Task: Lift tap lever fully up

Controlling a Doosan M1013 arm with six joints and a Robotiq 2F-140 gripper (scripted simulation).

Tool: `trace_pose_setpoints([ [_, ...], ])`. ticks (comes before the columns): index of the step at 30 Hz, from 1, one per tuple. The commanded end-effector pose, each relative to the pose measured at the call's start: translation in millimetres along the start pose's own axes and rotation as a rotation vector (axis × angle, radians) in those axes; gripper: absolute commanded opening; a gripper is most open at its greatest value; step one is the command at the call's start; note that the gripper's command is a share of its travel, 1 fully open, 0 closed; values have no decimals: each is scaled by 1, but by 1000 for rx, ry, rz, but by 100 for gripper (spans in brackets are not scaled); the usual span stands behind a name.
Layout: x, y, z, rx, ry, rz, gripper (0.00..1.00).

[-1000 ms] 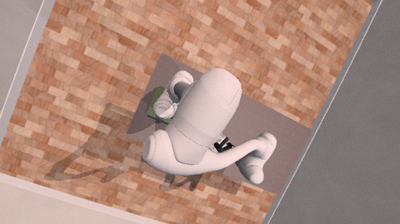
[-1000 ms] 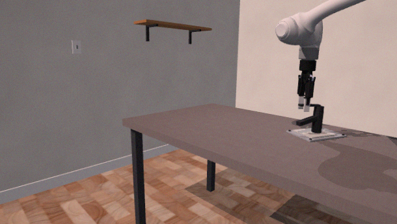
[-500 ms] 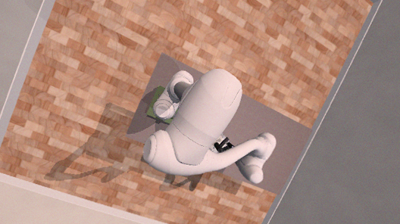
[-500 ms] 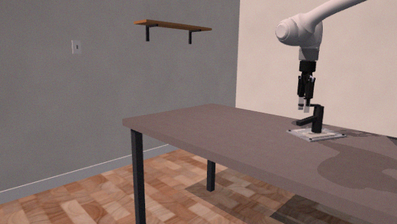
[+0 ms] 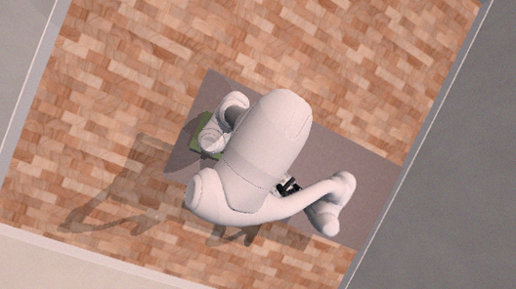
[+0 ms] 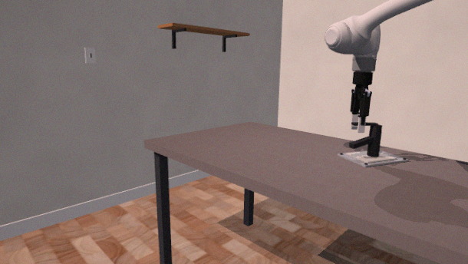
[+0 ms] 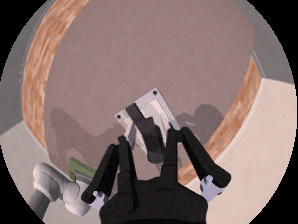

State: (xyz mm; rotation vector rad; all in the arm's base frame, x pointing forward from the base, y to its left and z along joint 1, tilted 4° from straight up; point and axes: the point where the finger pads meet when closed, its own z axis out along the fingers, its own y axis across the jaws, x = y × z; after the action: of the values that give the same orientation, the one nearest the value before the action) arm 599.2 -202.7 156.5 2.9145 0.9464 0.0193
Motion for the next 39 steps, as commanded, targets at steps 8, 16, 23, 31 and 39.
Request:
trace_pose_setpoints([
  [8,0,0,0,0,0,0,39],
  [16,0,0,0,0,0,0,39],
  [23,0,0,0,0,0,0,0],
  [31,0,0,0,0,0,0,0],
  [39,0,0,0,0,0,0,0],
])
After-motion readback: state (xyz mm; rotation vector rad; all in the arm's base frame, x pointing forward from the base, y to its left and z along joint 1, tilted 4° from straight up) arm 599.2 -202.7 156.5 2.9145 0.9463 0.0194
